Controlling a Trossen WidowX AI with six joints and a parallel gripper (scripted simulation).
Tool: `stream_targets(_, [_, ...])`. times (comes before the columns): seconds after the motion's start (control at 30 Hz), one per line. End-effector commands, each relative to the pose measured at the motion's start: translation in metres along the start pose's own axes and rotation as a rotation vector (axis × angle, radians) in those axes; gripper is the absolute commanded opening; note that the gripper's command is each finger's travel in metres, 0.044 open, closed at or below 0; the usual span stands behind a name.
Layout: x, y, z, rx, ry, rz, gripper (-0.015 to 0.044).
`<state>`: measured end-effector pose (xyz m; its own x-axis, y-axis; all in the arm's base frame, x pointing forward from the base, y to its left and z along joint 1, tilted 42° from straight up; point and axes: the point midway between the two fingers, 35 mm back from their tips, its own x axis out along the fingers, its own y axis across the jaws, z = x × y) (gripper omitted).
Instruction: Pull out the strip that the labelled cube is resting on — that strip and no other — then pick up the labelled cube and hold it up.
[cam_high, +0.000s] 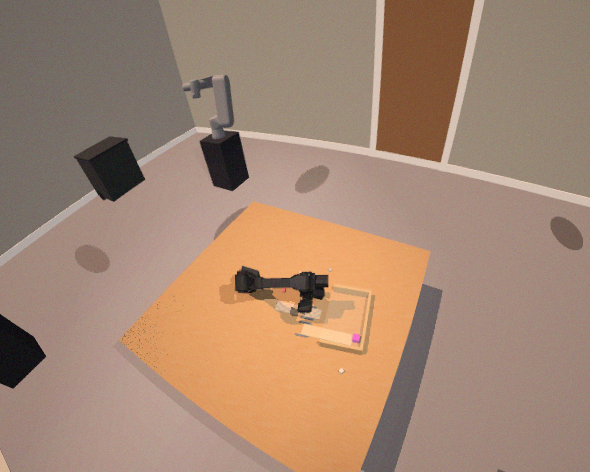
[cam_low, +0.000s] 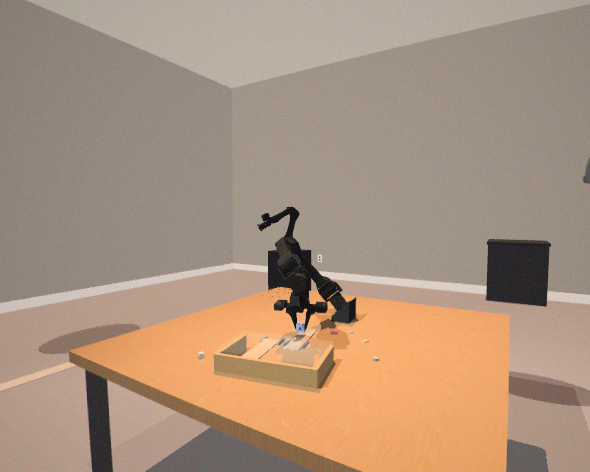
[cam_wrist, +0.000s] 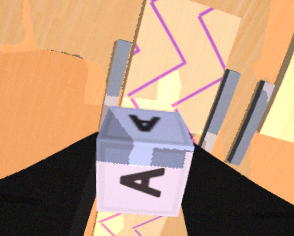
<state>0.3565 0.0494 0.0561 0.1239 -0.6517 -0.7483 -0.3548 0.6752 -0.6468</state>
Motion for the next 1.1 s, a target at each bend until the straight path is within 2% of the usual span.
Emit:
stream_targets(0.0, [0.0,0.003,-0.007,-0.001,0.009,0.004,0.0])
stream_targets(0.5, [0.0,0.022,-0.055,-0.002,0.011,0.005,0.0])
stream_targets(0.63, [-0.003,0.022,-0.055,-0.003,0.011,0.005,0.0])
stream_targets(0.87, [-0.035,0.022,-0.055,-0.003,0.011,0.006,0.0])
stream_targets(1.07, [-0.036,0.022,-0.055,-0.003,0.011,0.006,0.0])
